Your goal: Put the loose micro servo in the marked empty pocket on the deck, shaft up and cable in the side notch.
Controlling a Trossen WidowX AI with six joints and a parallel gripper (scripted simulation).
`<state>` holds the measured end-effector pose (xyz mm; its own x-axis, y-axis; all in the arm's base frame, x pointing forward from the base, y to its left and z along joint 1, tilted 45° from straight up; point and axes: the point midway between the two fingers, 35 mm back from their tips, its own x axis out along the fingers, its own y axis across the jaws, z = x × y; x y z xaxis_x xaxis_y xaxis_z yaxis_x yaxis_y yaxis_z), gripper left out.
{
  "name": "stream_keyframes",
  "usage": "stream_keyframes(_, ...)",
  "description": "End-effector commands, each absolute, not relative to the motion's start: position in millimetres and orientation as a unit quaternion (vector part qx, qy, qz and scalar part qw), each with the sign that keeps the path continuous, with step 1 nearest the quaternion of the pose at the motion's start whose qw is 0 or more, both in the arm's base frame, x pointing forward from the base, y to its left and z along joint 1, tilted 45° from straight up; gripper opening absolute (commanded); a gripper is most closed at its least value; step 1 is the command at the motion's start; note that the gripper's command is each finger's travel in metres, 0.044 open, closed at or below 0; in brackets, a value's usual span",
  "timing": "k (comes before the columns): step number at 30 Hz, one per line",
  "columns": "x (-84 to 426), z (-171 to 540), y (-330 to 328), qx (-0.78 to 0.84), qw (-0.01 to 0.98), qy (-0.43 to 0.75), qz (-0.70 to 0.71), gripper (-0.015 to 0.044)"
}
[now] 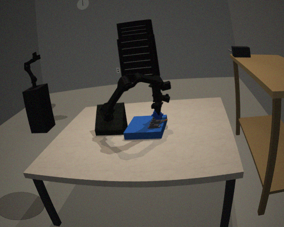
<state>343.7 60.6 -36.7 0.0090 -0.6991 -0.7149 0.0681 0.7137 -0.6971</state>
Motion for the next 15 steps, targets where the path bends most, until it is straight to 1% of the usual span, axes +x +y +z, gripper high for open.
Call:
stream_keyframes(1, 342.8, -39.5, 57.6, -0.25, 0.665, 0.642, -0.288, 0.0)
stream_keyframes(15, 342.9, -46.0, 50.9, -0.25, 0.665, 0.642, -0.288, 0.0)
